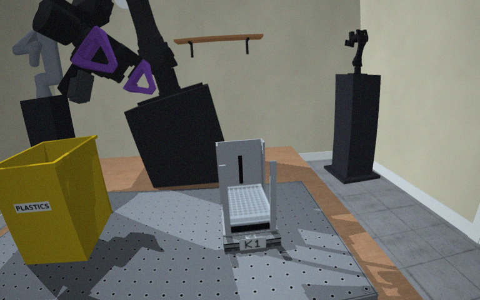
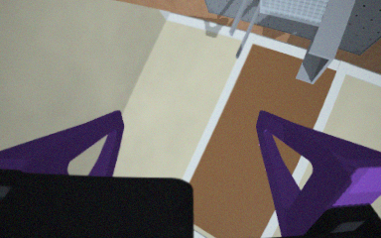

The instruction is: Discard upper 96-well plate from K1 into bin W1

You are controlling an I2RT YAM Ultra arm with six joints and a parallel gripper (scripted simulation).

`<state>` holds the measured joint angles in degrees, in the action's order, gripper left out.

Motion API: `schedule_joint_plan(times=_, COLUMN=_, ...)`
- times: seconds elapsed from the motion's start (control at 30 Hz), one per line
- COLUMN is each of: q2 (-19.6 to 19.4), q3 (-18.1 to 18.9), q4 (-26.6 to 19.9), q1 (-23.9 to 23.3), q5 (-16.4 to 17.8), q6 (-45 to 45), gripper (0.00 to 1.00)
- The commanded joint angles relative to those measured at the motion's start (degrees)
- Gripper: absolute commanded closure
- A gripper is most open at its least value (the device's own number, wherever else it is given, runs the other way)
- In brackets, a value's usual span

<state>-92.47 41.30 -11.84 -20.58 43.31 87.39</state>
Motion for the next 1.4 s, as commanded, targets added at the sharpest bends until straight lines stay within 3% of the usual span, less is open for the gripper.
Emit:
schedule_joint_plan(times=0.0, q2=0.27, q3=0.22, q4=0.12, q1=0.06, q5=0.07, q6=0.00, gripper=0.00)
schedule_joint_plan(times=0.53, q2=0.27, q3=0.22, q4=0.12, q1=0.06, q5=0.07, q6=0.00, gripper=0.00)
schedule_joint_plan(times=1.03, q2=-9.77, q3=12.18, q4=-10.64, q1=15.77, q5=-15.84, q6=-15.25, gripper=0.00)
schedule_joint_plan(times=1.1, q2=-9.77, q3=12.18, q4=-10.64, q1=15.77, q5=-15.84, q6=-15.25, gripper=0.00)
schedule_joint_plan(times=1.37, q2=-14.46, q3=18.44, q4=-17.24, q1=22.62, q5=-23.39, q6=-23.42, gripper=0.00)
